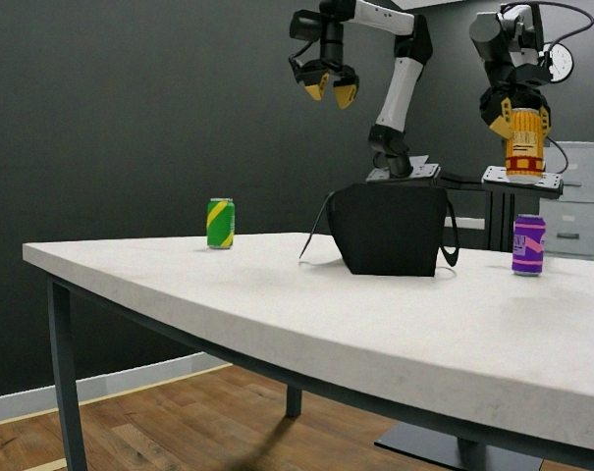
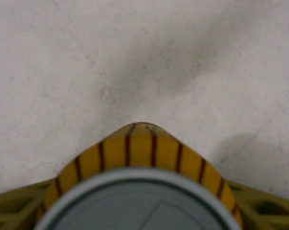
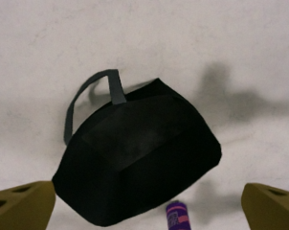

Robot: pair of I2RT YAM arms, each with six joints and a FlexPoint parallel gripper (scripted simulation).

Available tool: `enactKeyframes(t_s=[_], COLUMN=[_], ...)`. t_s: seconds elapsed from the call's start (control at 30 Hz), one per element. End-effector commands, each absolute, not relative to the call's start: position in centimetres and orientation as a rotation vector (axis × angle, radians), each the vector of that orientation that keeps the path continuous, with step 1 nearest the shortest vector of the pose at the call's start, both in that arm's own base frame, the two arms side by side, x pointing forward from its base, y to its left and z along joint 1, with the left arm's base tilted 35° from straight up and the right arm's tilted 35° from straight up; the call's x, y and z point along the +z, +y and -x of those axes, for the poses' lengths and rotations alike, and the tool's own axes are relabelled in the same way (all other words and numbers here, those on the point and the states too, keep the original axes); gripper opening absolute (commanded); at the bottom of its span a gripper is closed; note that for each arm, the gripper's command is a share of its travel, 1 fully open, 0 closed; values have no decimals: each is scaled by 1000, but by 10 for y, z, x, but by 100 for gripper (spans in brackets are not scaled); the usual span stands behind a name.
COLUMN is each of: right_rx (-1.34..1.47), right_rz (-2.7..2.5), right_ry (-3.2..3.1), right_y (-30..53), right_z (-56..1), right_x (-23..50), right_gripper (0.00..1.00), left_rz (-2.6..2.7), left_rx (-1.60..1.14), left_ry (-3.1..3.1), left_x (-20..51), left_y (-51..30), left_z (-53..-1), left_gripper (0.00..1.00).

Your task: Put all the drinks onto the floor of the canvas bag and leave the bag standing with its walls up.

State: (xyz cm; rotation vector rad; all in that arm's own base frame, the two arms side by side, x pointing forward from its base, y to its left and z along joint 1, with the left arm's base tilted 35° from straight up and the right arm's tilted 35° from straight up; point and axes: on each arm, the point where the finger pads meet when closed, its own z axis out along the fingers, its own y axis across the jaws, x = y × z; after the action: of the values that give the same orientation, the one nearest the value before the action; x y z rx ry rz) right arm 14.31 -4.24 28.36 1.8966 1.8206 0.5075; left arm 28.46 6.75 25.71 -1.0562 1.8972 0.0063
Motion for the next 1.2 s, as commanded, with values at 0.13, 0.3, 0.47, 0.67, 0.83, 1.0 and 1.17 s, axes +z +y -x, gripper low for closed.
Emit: enactKeyframes(t_s=[0.13,0.3,0.47,0.67,0.83,1.0,1.17], right_rx=[509,509,509,509,509,509,509], right_rz=[-1865,-1865,-1865,-1865,-1865,-1865,-1865], right_ry=[1800,1800,1800,1800,1800,1800,1800], right_y=[-43,-43,-43,-43,-43,-43,-43], right_z=[-145,-145,-145,-145,-145,-145,-145], right_x=[294,294,294,294,294,294,294], right_gripper=[100,100,100,100,100,100,100], left_rz=[1075,1085,1111,1114,1080,1115,1118], left_rx=[25,18,33,27,-9,19,12], left_ry=[1794,1780,1793,1784,1789,1791,1788], left_x=[288,290,283,284,289,282,282], left_y=[82,83,64,46,36,20,5], left_z=[-289,-288,-289,-291,-293,-294,-296], left_gripper=[67,67,67,67,67,67,67])
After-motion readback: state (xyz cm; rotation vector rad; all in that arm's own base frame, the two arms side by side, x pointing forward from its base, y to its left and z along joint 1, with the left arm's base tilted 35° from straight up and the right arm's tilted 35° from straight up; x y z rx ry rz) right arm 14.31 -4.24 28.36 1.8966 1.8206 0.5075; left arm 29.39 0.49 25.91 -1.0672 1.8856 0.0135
